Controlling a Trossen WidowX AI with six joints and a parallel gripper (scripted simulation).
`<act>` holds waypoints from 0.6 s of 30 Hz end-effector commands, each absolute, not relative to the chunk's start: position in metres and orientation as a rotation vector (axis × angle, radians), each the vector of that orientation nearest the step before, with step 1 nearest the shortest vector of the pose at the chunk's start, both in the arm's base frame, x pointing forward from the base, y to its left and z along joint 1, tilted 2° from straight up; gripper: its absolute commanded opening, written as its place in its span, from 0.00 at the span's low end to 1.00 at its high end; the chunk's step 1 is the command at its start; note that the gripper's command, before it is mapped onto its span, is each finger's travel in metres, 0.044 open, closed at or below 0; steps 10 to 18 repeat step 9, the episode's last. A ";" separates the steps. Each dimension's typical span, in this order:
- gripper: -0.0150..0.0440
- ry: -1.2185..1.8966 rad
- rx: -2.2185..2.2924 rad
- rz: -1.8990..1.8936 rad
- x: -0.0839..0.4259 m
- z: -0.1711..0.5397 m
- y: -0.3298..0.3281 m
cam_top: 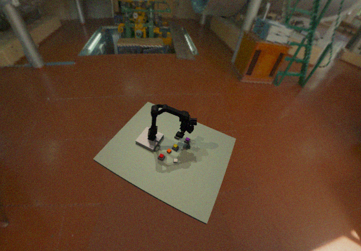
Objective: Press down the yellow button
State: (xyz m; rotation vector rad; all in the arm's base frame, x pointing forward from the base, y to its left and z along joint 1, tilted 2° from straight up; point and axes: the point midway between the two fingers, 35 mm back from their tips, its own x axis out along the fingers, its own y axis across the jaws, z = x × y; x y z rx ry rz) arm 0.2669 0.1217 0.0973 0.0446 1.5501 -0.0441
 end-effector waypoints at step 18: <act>0.93 1.564 0.044 -0.044 0.255 0.119 0.190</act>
